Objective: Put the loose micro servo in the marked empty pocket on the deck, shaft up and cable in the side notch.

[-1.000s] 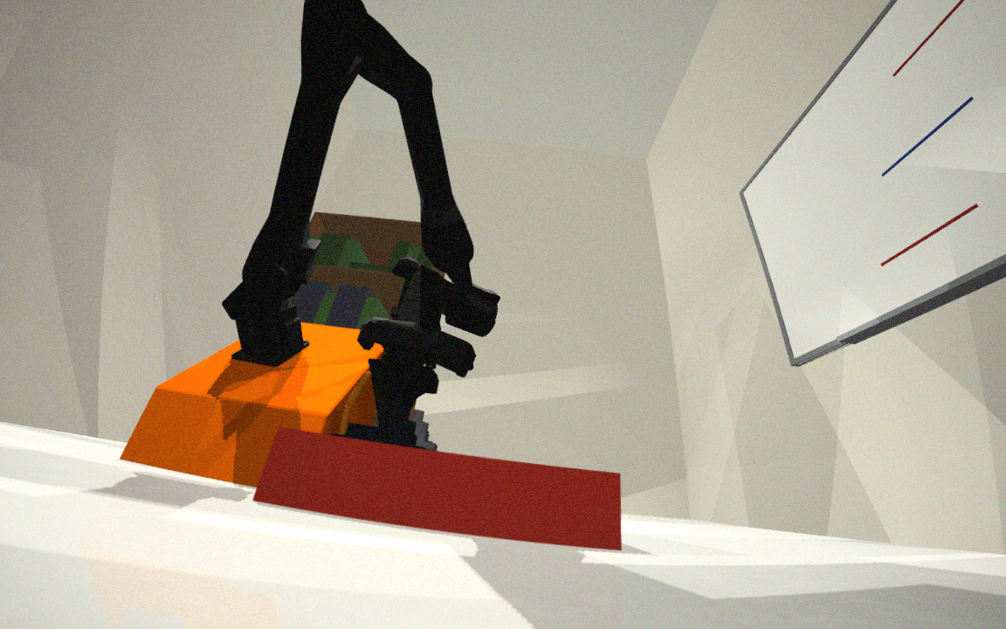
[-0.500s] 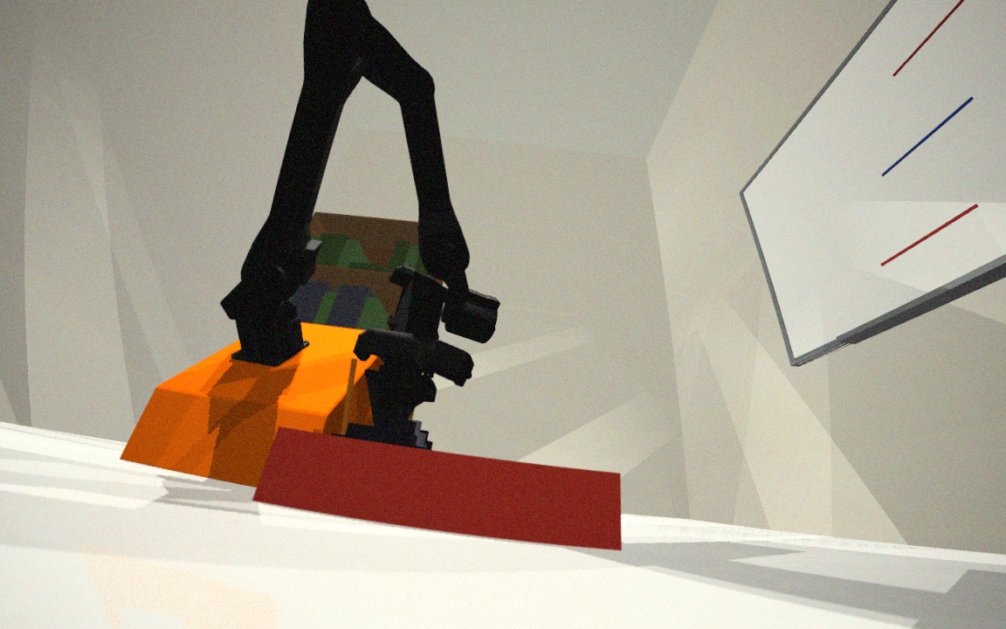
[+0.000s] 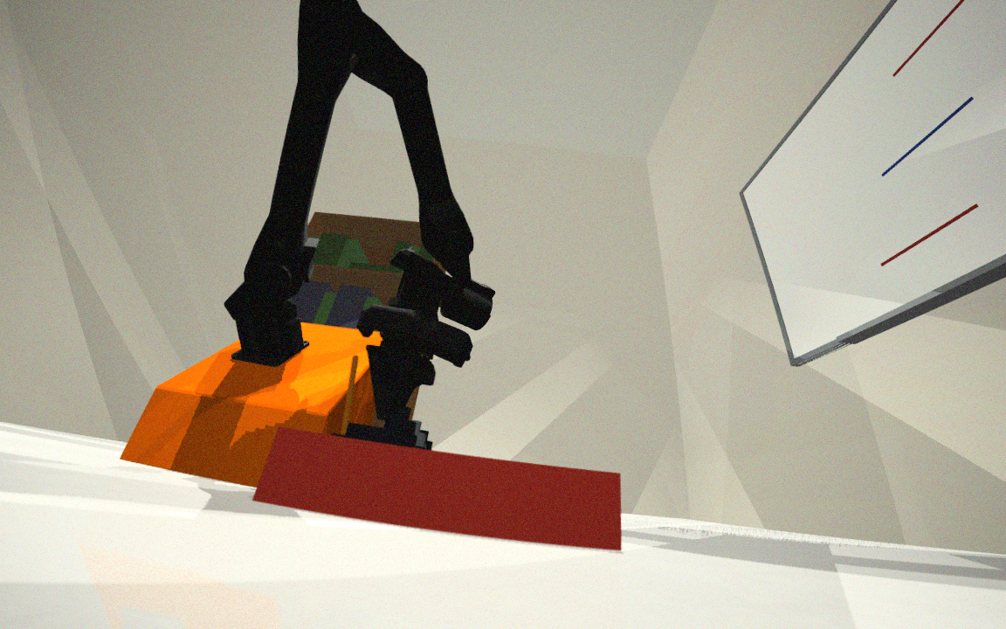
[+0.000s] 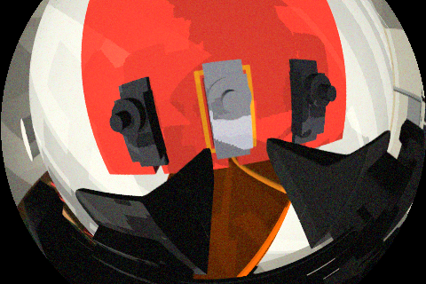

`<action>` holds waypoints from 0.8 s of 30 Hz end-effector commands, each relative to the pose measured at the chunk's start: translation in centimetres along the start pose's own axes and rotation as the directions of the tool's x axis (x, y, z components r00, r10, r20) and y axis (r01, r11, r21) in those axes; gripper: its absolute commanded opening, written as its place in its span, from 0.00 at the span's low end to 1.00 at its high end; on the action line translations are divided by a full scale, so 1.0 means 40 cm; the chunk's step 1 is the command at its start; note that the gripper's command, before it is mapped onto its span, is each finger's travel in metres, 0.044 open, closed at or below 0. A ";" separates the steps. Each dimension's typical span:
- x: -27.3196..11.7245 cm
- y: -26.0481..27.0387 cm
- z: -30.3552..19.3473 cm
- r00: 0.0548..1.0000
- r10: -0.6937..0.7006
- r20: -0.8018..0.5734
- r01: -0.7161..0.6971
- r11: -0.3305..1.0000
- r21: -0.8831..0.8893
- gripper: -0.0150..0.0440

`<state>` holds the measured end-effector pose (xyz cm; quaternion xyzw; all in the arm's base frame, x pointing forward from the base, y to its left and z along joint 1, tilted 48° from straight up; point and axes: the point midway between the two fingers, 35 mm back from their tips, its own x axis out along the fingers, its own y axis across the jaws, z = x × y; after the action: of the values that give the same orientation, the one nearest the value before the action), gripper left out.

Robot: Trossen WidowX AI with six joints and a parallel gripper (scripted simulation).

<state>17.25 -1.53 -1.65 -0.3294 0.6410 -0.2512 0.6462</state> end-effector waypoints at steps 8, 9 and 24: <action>-0.048 0.002 0.056 1.000 0.003 0.005 -0.003 1.000 0.005 0.79; -0.060 0.003 0.077 1.000 0.003 0.005 -0.003 1.000 0.006 0.84; -0.208 -0.002 0.282 1.000 0.010 0.006 -0.010 1.000 0.017 1.00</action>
<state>27.80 5.10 2.98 -0.3220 0.6391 -0.2526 0.6512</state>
